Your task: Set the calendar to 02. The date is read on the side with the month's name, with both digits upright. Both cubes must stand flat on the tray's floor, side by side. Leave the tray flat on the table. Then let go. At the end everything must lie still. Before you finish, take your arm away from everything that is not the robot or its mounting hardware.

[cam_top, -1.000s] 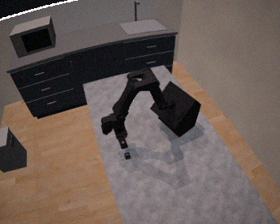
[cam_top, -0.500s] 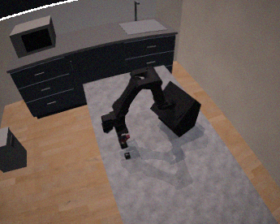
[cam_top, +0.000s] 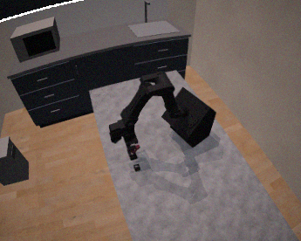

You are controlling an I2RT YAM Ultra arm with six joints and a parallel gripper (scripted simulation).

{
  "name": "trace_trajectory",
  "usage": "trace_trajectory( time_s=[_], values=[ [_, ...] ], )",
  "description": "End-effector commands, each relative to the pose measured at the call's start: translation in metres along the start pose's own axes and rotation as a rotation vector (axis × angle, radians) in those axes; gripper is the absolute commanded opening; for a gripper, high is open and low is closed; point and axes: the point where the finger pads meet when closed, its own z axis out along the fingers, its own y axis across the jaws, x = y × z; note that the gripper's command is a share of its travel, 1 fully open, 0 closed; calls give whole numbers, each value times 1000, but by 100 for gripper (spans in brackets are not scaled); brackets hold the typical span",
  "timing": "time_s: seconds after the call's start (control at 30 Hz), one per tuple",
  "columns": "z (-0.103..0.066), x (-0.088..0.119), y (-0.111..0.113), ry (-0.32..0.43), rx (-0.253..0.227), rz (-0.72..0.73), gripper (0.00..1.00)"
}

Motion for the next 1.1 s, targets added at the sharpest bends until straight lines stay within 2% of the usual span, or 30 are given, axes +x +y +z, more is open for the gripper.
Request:
trace_trajectory(
  time_s=[0.0,0.2,0.4,0.53,0.63,0.7,1.07],
  values=[
    [-3,-3,1,-11,-1,4,100],
    [-1,-4,4,-10,-1,66,100],
    [3,-5,18,-5,0,313,100],
    [5,-5,25,-4,0,437,100],
    [5,-5,26,-3,0,455,100],
    [7,-6,33,-2,0,580,100],
    [11,-6,54,-2,0,931,100]
  ],
)
